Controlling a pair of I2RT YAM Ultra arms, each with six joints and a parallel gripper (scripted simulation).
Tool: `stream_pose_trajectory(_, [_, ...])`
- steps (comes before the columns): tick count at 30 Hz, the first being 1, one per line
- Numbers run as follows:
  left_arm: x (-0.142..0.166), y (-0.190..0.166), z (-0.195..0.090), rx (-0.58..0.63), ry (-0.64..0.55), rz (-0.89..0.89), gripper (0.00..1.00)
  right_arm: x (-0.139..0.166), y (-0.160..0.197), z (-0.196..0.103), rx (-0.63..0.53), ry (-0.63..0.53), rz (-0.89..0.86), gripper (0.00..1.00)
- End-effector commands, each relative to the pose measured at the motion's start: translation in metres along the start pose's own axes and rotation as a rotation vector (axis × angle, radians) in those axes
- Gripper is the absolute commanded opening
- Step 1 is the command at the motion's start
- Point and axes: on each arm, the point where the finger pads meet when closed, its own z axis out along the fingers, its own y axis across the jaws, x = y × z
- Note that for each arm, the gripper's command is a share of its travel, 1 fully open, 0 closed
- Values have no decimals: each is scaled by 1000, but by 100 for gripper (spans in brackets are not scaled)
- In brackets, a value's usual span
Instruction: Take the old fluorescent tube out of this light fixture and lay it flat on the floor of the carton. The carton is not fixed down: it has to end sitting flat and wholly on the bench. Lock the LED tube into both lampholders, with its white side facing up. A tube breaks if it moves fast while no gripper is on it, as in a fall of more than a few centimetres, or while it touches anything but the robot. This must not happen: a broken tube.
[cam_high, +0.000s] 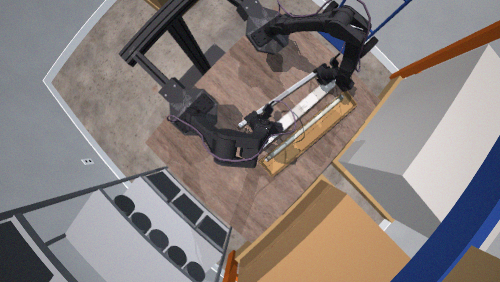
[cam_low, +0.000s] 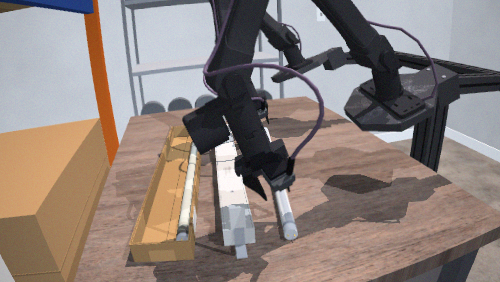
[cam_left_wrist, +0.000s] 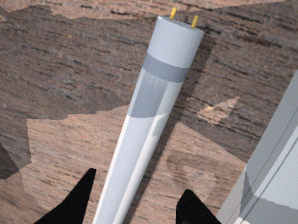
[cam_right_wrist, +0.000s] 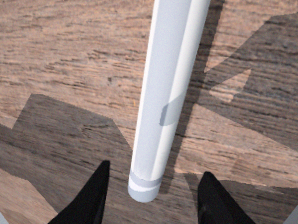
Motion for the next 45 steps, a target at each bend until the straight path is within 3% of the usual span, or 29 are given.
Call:
stream_pose_trajectory(1, [-6,2,16,0,-19,-7,49,4,4,16,-16,-3,-5,49])
stream_pose_trajectory(6, [-3,0,23,6,-20,3,49,-13,-9,13,16,-35,-16,49])
stream_pose_trajectory(15, [-6,2,49,5,-22,-9,49,3,8,47,-17,-1,-24,49])
stream_pose_trajectory(19, [-6,2,59,8,-24,-11,49,-14,-11,38,18,-36,-20,49])
stream_pose_trajectory(22, [-3,-3,51,6,-22,-1,49,-18,-11,34,30,-48,-28,49])
stream_pose_trajectory(24, [-9,-21,33,68,-42,-8,49,-12,-4,35,21,-39,-32,49])
stream_pose_trajectory(28, [0,3,45,4,-21,3,49,-3,6,39,1,-18,-34,49])
stream_pose_trajectory(29, [1,4,50,-3,-18,5,11,-7,2,36,4,-21,-34,49])
stream_pose_trajectory(45, [0,0,48,4,-21,3,11,-10,-1,34,11,-29,-33,49])
